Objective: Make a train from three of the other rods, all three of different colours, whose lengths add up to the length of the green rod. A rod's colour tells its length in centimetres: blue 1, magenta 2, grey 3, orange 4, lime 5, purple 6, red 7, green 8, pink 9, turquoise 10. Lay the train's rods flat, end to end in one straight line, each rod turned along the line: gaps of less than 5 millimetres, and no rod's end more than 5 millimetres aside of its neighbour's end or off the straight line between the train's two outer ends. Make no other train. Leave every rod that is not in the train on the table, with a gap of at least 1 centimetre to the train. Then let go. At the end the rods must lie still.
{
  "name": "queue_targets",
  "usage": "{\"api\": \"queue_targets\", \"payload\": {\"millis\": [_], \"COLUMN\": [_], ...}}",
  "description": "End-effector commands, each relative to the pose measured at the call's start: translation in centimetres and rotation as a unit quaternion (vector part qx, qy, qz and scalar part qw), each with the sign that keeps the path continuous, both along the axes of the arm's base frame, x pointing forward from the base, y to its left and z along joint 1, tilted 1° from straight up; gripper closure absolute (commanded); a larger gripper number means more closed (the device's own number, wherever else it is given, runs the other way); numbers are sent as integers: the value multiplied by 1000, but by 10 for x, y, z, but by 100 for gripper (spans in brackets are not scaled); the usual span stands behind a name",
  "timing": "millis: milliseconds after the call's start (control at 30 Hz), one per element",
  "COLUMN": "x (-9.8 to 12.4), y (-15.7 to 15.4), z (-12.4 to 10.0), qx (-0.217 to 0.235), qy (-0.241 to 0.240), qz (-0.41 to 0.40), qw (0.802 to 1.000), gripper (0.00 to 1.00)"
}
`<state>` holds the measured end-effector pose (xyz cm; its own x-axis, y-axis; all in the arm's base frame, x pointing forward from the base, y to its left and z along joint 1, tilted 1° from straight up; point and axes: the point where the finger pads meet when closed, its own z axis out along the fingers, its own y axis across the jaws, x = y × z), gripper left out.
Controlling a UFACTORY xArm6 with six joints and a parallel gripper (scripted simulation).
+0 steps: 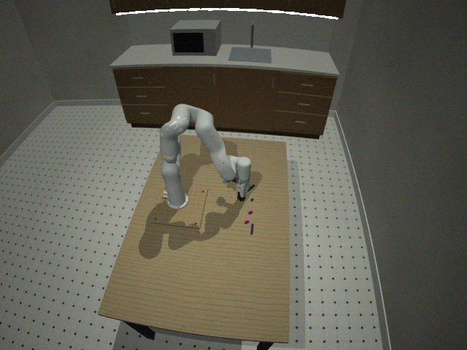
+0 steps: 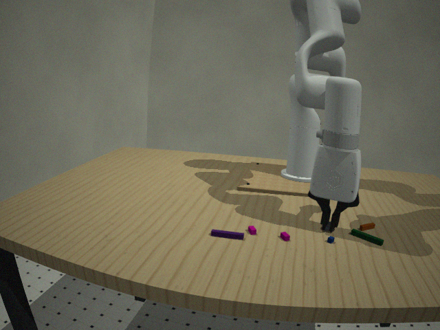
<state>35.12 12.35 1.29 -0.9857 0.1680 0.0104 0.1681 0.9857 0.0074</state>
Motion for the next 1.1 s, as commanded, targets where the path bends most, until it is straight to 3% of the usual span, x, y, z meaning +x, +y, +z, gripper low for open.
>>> {"api": "queue_targets", "payload": {"millis": [0, 100, 167, 367, 500, 933, 1067], "x": [2, 2, 2, 2, 2, 3, 42], "y": [0, 0, 0, 0, 0, 0, -1], "z": [15, 35, 35, 79, 96, 100, 102], "qx": [1, 1, 1, 1, 1, 1, 0], "qy": [-2, -2, -2, -2, -2, -2, -2], "qz": [0, 0, 0, 0, 0, -2, -88], "qw": [1000, 1000, 1000, 1000, 1000, 1000, 996], "gripper": [96, 96, 96, 96, 96, 96, 96]}}
